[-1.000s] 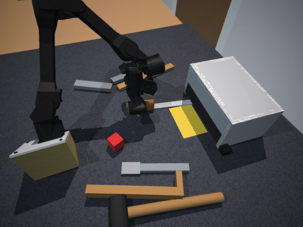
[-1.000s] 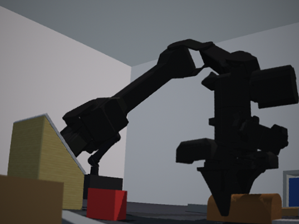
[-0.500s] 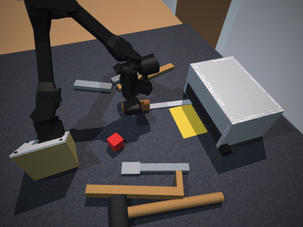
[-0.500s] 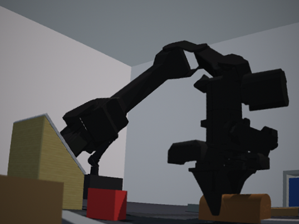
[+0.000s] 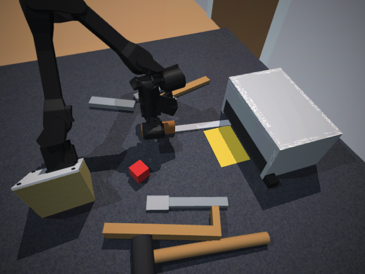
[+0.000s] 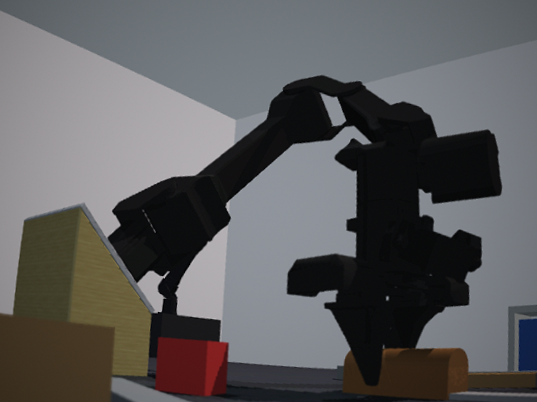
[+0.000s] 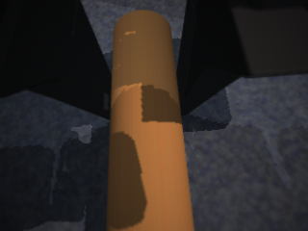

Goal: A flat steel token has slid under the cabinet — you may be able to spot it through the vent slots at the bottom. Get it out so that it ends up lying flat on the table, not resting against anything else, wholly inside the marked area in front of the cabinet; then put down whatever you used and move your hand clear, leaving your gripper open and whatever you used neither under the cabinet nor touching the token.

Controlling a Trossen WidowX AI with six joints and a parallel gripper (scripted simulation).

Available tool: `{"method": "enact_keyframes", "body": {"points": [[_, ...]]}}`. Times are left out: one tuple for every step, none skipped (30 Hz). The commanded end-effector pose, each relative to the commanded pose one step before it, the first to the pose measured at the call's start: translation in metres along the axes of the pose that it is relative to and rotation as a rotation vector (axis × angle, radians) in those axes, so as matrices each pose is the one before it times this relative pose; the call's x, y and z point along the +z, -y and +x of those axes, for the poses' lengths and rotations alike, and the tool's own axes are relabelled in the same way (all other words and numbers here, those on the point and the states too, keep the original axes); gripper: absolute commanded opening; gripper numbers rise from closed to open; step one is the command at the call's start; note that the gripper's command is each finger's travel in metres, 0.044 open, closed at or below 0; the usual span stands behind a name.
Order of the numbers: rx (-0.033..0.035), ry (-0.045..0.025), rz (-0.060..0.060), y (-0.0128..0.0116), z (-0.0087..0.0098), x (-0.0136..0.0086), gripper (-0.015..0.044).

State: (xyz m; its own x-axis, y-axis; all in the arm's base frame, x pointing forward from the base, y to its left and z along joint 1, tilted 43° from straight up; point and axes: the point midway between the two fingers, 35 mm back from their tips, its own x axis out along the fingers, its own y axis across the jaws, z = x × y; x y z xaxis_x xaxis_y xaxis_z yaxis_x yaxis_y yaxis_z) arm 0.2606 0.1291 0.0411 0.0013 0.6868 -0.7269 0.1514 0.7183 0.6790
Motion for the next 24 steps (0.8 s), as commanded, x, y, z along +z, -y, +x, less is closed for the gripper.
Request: {"method": "enact_keyframes", "body": {"points": [[-0.00145, -0.00395, 0.0042, 0.00049, 0.00082, -0.00792, 0.0], [0.00001, -0.00006, 0.0001, -0.00009, 0.00001, -0.0012, 0.0], [0.00001, -0.00006, 0.0001, -0.00009, 0.00001, -0.0012, 0.0], [0.00001, -0.00006, 0.0001, -0.00008, 0.00001, -0.00117, 0.0], [0.00001, -0.00006, 0.0001, -0.00008, 0.00001, -0.00117, 0.0], [0.00001, -0.00006, 0.0001, -0.00008, 0.00001, -0.00117, 0.0], [0.00001, -0.00006, 0.0001, -0.00008, 0.00001, -0.00117, 0.0], [0.00001, -0.00006, 0.0001, -0.00009, 0.00002, -0.00117, 0.0], [0.00001, -0.00006, 0.0001, -0.00009, 0.00002, -0.00117, 0.0], [0.00002, -0.00006, 0.0001, -0.0001, 0.00002, -0.00117, 0.0], [0.00002, -0.00006, 0.0001, -0.0001, 0.00002, -0.00117, 0.0], [0.00002, -0.00006, 0.0001, -0.00011, 0.00002, -0.00117, 0.0], [0.00002, -0.00006, 0.0001, -0.00013, 0.00003, -0.00117, 0.0], [0.00003, -0.00006, 0.0001, -0.00014, 0.00003, -0.00117, 0.0], [0.00002, -0.00005, 0.0, -0.00014, 0.00002, -0.00098, 0.0], [0.00003, -0.00005, 0.0, -0.00017, 0.00002, -0.00093, 0.0], [0.00003, -0.00005, 0.0, -0.00021, 0.00002, -0.00091, 0.0], [0.00033, 0.00094, -0.0008, -0.0001, -0.00023, 0.00138, 0.0], [0.00048, 0.00156, -0.0013, -0.00021, -0.00038, 0.00198, 0.0], [0.00044, 0.00159, -0.0013, -0.00045, -0.00039, 0.00151, 0.0], [-0.00002, -0.0001, 0.0002, -0.00028, -0.00009, -0.00018, 0.0], [-0.00004, -0.00015, 0.0004, -0.00041, -0.00013, -0.00026, 0.0], [-0.00005, -0.00021, 0.0005, -0.00056, -0.00018, -0.00036, 0.0], [-0.00005, -0.00024, 0.0006, -0.00065, -0.00021, -0.00041, 0.0]]}}
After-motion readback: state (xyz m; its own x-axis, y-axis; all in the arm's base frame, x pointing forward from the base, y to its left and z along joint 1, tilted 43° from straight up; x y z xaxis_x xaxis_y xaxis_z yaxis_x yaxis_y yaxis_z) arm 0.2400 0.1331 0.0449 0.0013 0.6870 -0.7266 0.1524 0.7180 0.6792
